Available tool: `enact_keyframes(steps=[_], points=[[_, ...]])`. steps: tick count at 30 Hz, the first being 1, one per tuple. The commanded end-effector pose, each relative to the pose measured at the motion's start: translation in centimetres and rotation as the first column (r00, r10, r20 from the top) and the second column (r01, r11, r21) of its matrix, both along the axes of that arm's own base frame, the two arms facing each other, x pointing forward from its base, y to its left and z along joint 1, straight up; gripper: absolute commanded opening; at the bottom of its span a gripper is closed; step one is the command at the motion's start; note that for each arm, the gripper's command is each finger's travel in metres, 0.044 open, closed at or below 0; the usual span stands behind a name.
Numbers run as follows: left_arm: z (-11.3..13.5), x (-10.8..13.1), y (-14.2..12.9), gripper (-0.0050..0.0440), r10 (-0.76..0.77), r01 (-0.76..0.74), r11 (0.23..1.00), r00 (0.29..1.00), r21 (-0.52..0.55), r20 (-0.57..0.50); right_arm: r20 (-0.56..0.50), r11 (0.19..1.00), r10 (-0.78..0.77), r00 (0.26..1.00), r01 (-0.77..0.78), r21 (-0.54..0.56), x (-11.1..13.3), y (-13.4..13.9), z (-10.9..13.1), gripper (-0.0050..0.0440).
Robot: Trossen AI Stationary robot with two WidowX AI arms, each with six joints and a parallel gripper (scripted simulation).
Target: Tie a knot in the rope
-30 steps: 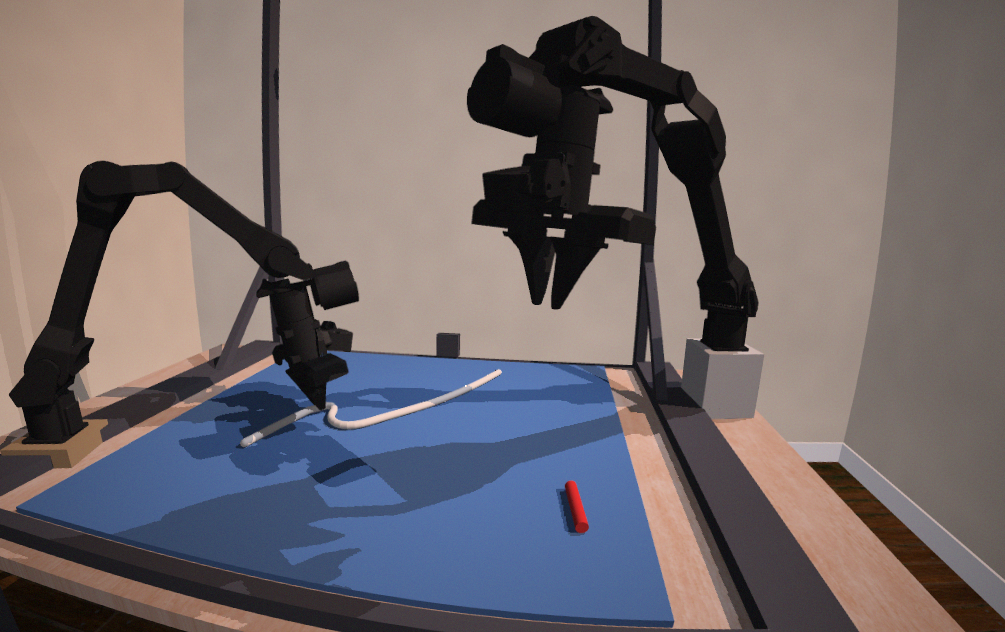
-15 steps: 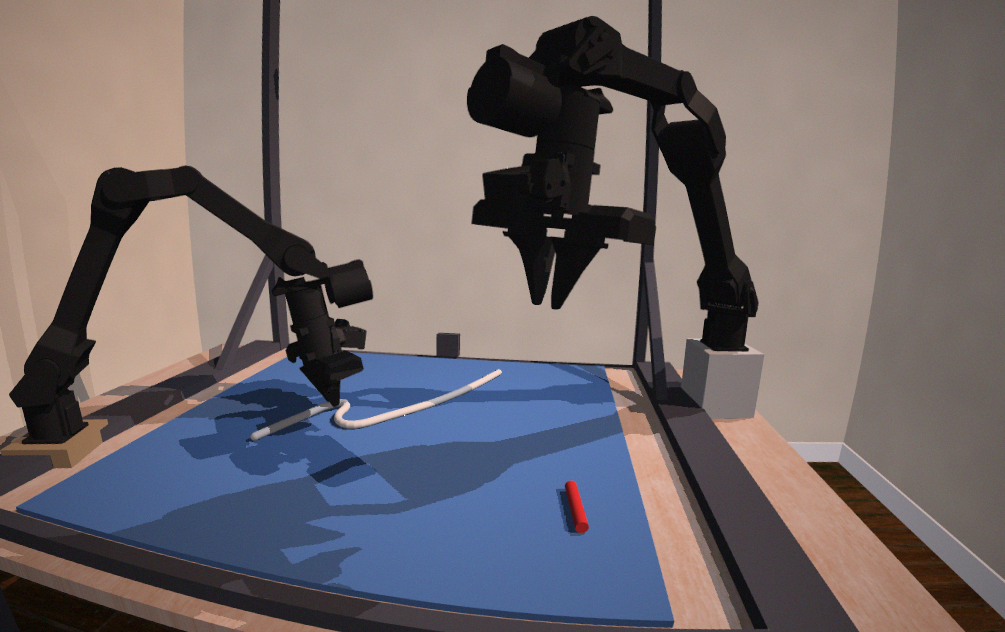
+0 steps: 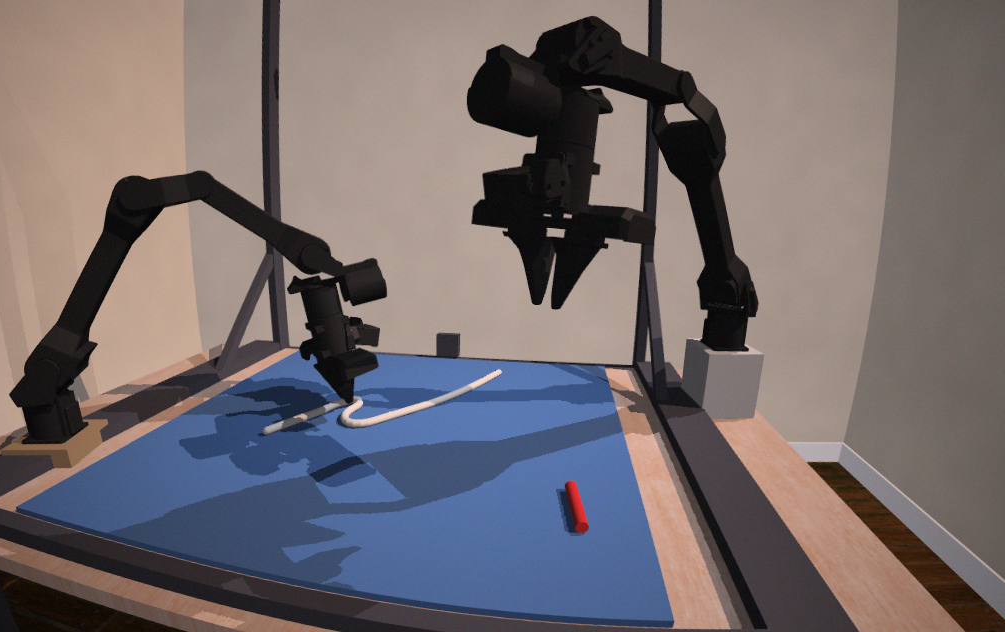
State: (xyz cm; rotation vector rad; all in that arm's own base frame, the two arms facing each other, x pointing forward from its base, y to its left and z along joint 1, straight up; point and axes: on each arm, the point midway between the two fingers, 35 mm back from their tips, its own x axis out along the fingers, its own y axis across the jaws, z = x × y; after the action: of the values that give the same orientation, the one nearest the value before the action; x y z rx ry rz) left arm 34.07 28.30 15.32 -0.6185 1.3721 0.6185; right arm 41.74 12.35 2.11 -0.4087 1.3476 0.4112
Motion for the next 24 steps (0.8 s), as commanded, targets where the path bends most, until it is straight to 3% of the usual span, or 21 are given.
enact_keyframes(steps=[1, 24], points=[[1.7, 0.0, 0.0, 0.0100, 0.006, -0.007, 1.000, 0.999, 0.024, 0.037, 0.020, 1.000, -0.003, 1.000, 0.002, 0.008, 1.0, 0.2, 0.7, 0.0045], [1.7, 0.0, 0.0, 0.0100, 0.006, -0.007, 1.000, 0.999, 0.024, 0.037, 0.024, 1.000, -0.003, 1.000, 0.003, 0.004, 5.3, 0.1, 0.9, 0.0045]])
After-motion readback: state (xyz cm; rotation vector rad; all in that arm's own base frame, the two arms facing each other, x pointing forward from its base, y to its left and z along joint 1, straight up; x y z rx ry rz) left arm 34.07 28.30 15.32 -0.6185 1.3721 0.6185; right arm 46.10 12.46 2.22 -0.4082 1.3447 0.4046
